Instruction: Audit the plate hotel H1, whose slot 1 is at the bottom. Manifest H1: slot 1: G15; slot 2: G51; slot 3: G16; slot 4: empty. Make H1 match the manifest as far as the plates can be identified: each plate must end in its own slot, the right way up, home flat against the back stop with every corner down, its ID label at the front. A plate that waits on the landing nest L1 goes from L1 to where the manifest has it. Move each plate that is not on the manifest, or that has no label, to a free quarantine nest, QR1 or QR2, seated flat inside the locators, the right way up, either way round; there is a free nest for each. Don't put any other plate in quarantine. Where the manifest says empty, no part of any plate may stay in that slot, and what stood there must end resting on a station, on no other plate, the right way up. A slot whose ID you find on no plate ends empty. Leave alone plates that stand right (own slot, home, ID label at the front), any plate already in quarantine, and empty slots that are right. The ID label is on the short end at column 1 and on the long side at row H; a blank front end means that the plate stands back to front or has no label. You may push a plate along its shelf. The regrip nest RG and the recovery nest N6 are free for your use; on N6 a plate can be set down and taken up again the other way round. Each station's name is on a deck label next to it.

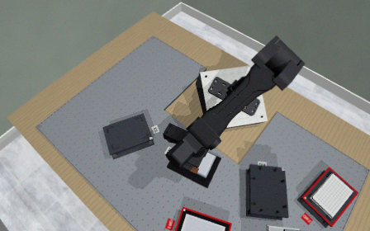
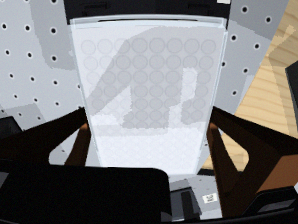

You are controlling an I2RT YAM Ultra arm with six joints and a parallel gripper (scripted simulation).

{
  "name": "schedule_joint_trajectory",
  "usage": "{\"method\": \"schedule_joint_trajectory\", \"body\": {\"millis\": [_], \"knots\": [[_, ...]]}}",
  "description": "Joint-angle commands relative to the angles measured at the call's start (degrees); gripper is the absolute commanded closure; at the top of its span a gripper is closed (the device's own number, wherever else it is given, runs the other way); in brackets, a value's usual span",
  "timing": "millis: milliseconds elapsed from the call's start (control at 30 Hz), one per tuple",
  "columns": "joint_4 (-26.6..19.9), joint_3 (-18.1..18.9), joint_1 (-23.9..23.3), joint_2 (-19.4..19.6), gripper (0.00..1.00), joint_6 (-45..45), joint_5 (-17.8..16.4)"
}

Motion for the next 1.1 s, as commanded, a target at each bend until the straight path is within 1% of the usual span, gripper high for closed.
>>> {"method": "schedule_joint_trajectory", "body": {"millis": [0,1067], "knots": [[0.90,0.06,-0.03,-0.11,0.14,0.15,0.27],[6.02,-1.78,1.37,2.72,0.14,1.59,0.61]]}}
